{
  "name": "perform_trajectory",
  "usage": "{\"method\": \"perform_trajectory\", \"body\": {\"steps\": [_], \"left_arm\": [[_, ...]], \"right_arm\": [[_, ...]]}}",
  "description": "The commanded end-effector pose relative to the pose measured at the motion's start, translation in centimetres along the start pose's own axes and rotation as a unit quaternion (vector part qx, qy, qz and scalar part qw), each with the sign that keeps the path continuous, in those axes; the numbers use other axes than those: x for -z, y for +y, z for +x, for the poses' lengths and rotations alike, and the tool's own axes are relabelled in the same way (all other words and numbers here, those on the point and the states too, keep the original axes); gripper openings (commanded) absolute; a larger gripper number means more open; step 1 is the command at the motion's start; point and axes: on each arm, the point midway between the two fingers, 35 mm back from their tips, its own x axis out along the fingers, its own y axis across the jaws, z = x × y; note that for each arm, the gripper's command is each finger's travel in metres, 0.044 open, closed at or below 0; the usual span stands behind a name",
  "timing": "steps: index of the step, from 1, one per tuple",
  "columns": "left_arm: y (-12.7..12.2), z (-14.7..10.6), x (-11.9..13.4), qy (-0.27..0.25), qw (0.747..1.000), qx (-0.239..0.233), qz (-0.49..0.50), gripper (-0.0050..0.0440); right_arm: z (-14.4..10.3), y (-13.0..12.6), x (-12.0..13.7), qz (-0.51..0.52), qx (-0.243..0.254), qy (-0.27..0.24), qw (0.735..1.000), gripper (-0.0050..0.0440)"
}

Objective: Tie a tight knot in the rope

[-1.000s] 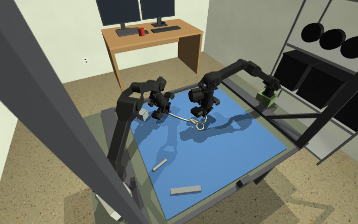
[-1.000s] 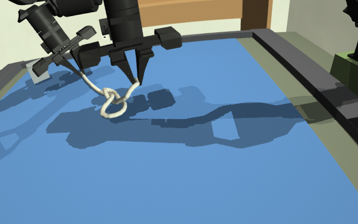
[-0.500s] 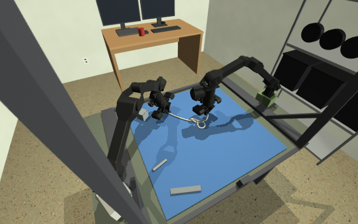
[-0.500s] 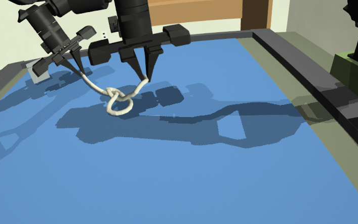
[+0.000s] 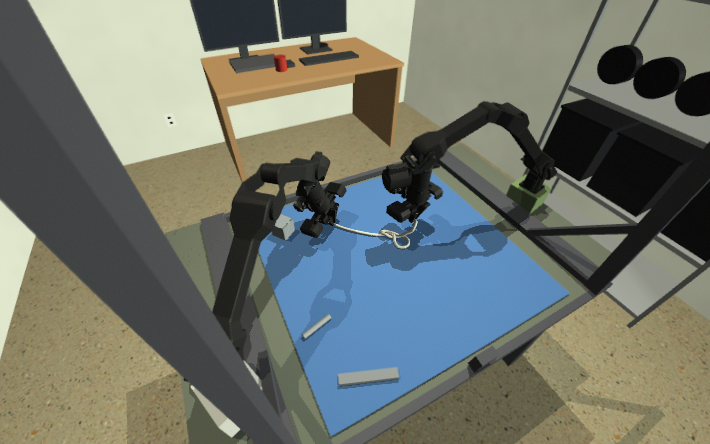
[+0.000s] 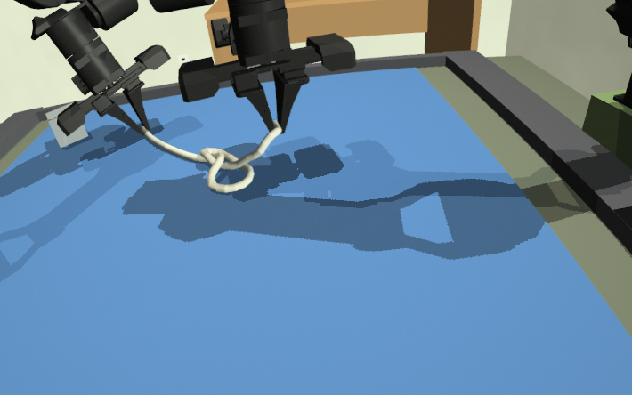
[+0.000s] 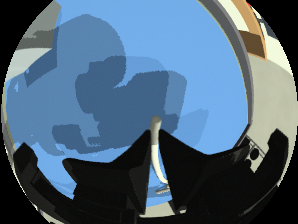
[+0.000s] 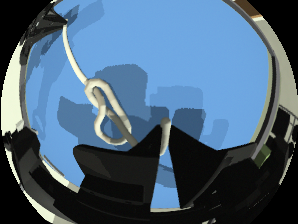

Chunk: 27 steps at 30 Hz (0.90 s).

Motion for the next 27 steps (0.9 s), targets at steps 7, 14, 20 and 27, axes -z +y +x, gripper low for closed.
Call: {"method": "perform_trajectory", "body": {"steps": [7,14,20,27], "left_arm": [[-0.8,-1.0,0.1,-0.001,1.0,0.014,0.002,0.003],[-0.8,-1.0,0.1,-0.001,1.0,0.014,0.002,0.003],[-0.8,-1.0,0.1,-0.001,1.0,0.014,0.002,0.003],[-0.8,-1.0,0.1,-0.001,1.0,0.014,0.002,0.003]], "right_arm": [[-1.9,-1.1,-0.8,0.002,-0.02,-0.009,1.0,0.0015],[-2.2,-3.0,-1.5,0.002,-0.019,-0.009,1.0,0.0015],[-2.3,-4.1,-1.8,0.002,-0.019,-0.009,1.0,0.0015],[-2.4,-4.9,-2.0,0.002,-0.019,-0.009,1.0,0.0015]]}}
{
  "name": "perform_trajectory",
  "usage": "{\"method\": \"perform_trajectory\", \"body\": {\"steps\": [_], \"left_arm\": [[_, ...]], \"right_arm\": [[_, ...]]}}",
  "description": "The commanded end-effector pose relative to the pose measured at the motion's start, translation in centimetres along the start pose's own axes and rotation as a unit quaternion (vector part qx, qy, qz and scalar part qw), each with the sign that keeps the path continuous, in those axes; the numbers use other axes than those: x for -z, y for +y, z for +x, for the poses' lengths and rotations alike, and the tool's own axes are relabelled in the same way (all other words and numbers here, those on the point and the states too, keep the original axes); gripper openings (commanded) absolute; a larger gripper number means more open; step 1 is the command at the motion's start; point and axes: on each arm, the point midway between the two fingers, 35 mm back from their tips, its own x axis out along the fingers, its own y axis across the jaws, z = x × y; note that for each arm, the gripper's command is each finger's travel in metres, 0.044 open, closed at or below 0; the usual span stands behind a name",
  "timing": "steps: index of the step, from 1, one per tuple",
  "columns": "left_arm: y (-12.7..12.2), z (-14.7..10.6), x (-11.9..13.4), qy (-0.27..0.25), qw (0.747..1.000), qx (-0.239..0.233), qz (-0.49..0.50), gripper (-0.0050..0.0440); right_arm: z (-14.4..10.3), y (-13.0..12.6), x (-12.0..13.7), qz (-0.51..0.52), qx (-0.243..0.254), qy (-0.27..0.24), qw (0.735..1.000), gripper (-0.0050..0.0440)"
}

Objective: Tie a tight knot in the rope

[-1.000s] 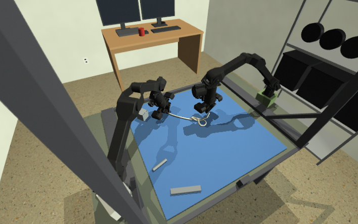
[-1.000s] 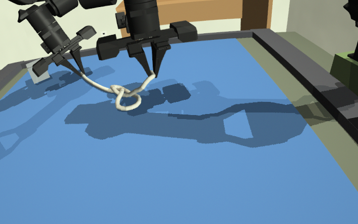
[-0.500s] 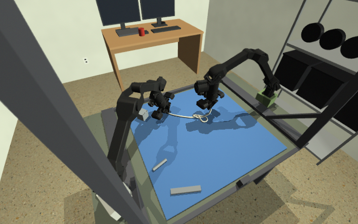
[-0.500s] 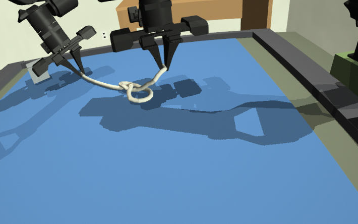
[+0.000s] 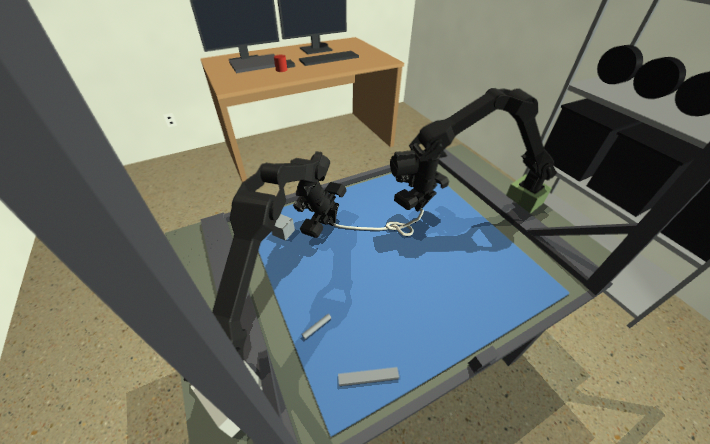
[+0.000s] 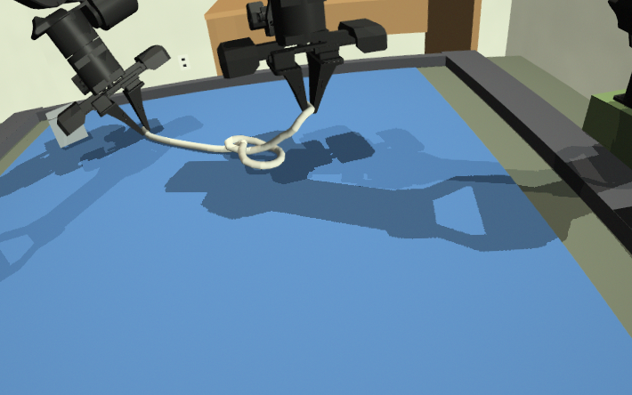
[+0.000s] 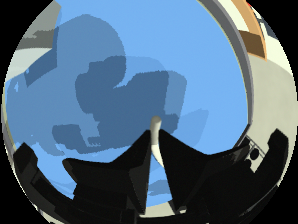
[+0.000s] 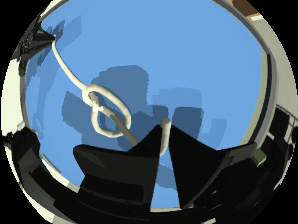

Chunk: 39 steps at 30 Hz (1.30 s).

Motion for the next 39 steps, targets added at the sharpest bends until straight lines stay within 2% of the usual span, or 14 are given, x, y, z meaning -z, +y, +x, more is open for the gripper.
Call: {"method": "perform_trajectory", "body": {"steps": [1,6,15,22,30,39], "left_arm": [[-0.8,-1.0,0.1,-0.001,1.0,0.014,0.002,0.003],[-0.8,-1.0,0.1,-0.001,1.0,0.014,0.002,0.003],[-0.8,-1.0,0.1,-0.001,1.0,0.014,0.002,0.003],[-0.8,-1.0,0.1,-0.001,1.0,0.014,0.002,0.003],[-0.8,-1.0,0.1,-0.001,1.0,0.014,0.002,0.003],[-0.8,-1.0,0.1,-0.001,1.0,0.014,0.002,0.003]], "right_arm": [[-1.5,-0.6,-0.6,0.001,-0.016,-0.009,1.0,0.0015],[-1.7,-2.3,-1.1,0.001,-0.016,-0.009,1.0,0.0015],[-1.8,-3.0,-1.3,0.001,-0.015,-0.009,1.0,0.0015],[-2.1,-5.3,-2.0,0.001,-0.014,-0.009,1.0,0.0015],[-2.2,-5.8,-2.2,0.001,-0.014,-0.009,1.0,0.0015],[-2.6,-8.4,-3.0,0.001,-0.013,-0.01,1.0,0.0015]]}}
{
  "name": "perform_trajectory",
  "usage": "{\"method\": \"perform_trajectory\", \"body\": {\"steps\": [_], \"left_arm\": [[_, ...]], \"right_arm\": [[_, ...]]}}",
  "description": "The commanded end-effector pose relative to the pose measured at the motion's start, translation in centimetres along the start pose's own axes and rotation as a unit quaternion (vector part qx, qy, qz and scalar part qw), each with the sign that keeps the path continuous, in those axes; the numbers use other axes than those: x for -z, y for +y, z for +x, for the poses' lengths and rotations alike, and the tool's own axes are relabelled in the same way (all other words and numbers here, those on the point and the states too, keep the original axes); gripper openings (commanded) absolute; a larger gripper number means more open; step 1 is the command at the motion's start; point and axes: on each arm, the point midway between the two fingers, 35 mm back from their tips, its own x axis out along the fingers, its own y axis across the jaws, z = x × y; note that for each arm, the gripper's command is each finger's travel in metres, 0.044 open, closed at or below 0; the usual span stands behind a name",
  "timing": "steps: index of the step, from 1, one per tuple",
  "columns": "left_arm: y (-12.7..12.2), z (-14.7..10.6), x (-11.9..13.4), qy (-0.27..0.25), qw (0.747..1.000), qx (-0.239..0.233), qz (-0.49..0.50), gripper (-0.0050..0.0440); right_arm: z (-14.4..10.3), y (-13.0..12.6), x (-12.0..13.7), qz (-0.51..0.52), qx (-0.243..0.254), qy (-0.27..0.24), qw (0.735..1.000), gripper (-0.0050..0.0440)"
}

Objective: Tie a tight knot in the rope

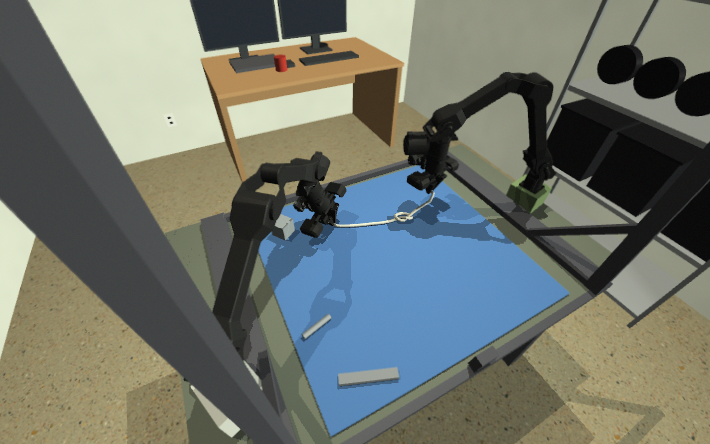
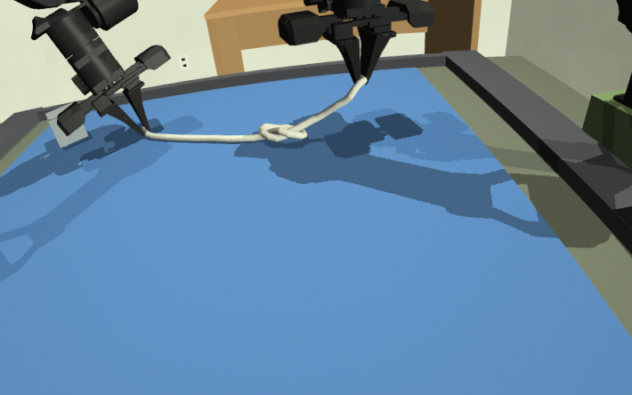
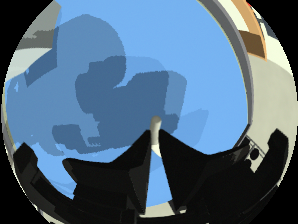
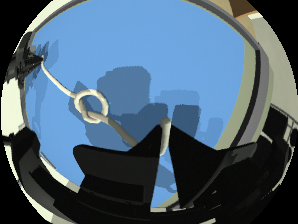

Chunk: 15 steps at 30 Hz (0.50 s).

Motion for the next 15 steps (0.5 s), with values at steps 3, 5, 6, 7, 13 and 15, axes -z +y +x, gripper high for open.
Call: {"method": "perform_trajectory", "body": {"steps": [3,5,6,7,13,15], "left_arm": [[-0.8,-1.0,0.1,-0.001,1.0,0.014,0.002,0.003],[-0.8,-1.0,0.1,-0.001,1.0,0.014,0.002,0.003],[-0.8,-1.0,0.1,-0.001,1.0,0.014,0.002,0.003],[-0.8,-1.0,0.1,-0.001,1.0,0.014,0.002,0.003],[-0.8,-1.0,0.1,-0.001,1.0,0.014,0.002,0.003],[-0.8,-1.0,0.1,-0.001,1.0,0.014,0.002,0.003]], "right_arm": [[-1.1,-0.7,-0.5,0.0,-0.013,-0.01,1.0,0.0015],[-1.2,-0.9,-0.6,0.0,-0.013,-0.01,1.0,0.0015],[-1.2,-0.9,-0.6,0.0,-0.013,-0.01,1.0,0.0015],[-1.2,-0.9,-0.6,0.0,-0.013,-0.01,1.0,0.0015],[-1.5,-2.9,-1.2,0.0,-0.012,-0.01,1.0,0.0015],[-1.5,-3.4,-1.4,0.0,-0.012,-0.01,1.0,0.0015]]}}
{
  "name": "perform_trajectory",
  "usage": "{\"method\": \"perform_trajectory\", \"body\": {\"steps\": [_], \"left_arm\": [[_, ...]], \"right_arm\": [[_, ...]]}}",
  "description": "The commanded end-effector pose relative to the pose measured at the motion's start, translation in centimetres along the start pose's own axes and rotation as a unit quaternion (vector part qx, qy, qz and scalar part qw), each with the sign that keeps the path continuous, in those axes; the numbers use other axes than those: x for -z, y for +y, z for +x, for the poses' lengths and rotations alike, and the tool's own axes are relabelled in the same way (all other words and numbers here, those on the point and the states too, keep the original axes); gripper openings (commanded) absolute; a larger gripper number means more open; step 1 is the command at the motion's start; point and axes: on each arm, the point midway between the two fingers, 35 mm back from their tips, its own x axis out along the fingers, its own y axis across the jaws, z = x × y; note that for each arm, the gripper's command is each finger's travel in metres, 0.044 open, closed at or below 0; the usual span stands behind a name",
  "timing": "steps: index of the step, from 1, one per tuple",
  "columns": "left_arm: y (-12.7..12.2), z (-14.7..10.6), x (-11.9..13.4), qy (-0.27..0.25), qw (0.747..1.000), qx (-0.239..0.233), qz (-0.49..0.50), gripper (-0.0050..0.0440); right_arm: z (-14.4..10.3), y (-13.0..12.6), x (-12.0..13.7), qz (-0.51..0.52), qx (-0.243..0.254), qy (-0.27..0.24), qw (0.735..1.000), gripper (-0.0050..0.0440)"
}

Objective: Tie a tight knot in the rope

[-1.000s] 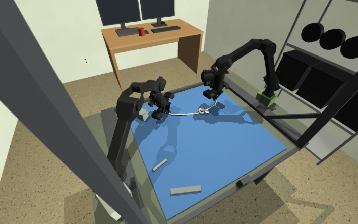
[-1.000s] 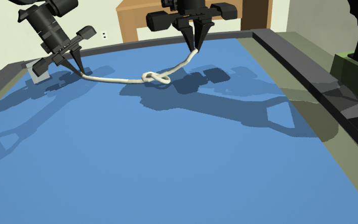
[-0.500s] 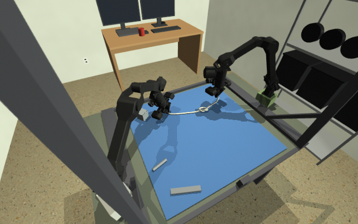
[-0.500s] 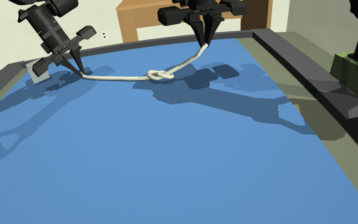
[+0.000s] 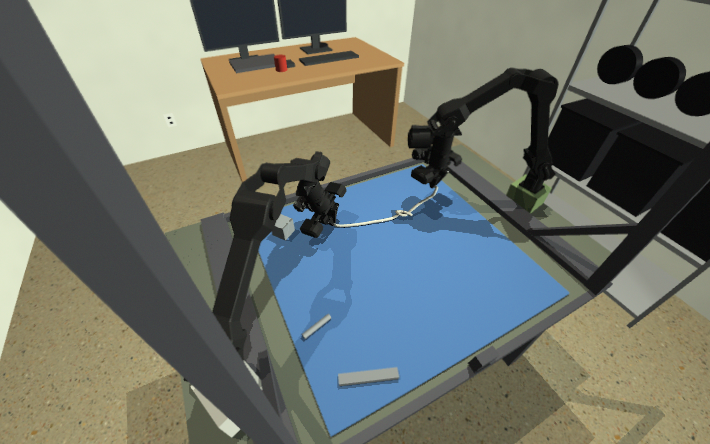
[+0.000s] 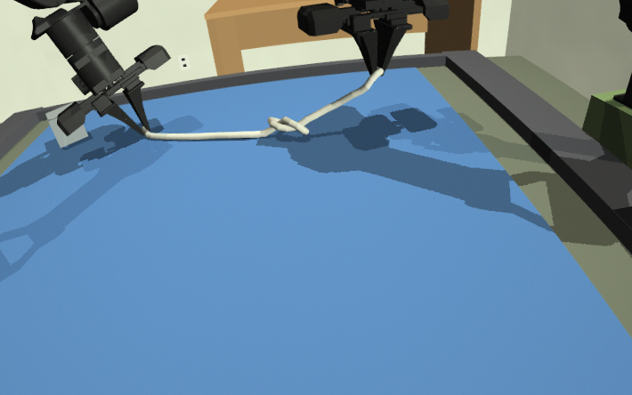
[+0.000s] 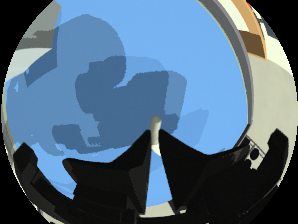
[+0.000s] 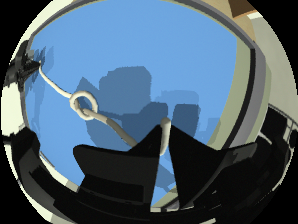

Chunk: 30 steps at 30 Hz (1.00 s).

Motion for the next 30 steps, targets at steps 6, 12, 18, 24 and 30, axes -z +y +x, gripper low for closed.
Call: {"method": "perform_trajectory", "body": {"steps": [6,12,18,24,30], "left_arm": [[-0.8,-1.0,0.1,-0.001,1.0,0.014,0.002,0.003],[-0.8,-1.0,0.1,-0.001,1.0,0.014,0.002,0.003],[-0.8,-1.0,0.1,-0.001,1.0,0.014,0.002,0.003],[-0.8,-1.0,0.1,-0.001,1.0,0.014,0.002,0.003],[-0.8,-1.0,0.1,-0.001,1.0,0.014,0.002,0.003]], "right_arm": [[-1.1,-1.2,-0.7,0.001,-0.012,-0.011,1.0,0.0015],[-1.3,-2.5,-1.1,0.001,-0.011,-0.011,1.0,0.0015],[-1.5,-3.9,-1.5,0.001,-0.011,-0.011,1.0,0.0015],[-1.6,-4.7,-1.8,0.001,-0.011,-0.011,1.0,0.0015],[-1.9,-6.2,-2.3,0.001,-0.01,-0.011,1.0,0.0015]]}}
